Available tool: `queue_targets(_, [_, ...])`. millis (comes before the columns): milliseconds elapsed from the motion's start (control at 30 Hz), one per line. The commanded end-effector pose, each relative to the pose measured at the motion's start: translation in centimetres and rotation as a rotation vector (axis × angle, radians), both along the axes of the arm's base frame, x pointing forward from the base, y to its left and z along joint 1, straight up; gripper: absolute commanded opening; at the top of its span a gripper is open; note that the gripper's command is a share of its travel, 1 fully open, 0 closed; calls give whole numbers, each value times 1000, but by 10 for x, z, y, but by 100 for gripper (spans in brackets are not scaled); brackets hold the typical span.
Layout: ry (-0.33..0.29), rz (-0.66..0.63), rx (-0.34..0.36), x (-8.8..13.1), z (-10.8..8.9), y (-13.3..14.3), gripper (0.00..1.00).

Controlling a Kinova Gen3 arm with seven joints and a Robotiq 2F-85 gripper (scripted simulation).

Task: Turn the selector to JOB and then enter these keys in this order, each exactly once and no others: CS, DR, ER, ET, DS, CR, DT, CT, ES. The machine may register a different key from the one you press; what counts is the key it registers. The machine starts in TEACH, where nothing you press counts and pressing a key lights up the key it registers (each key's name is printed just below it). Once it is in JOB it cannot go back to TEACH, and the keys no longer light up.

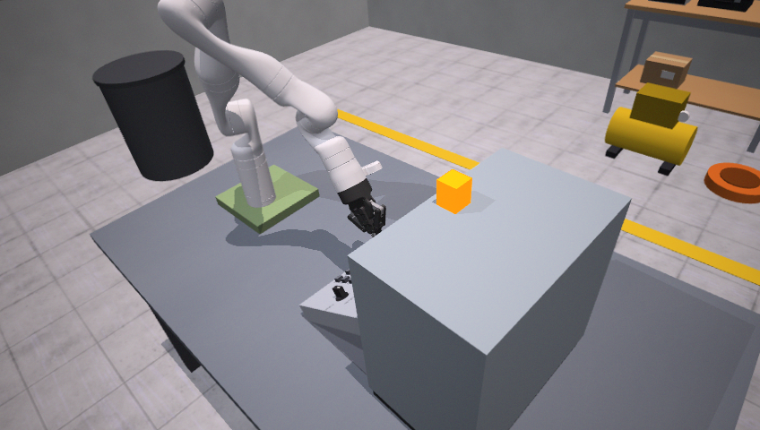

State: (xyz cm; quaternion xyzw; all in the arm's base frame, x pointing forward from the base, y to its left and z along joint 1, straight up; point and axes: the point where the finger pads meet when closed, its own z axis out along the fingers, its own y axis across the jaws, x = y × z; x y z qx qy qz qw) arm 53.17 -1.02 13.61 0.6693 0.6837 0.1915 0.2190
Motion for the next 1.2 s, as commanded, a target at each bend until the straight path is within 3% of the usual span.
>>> queue_targets(0, [1, 32, -21, 0, 1, -4, 10])
queue_targets(800, [13, 344, -229, -4, 5, -42, 10])
queue_targets(1167, [21, 555, -371, -7, 8, -68, 10])
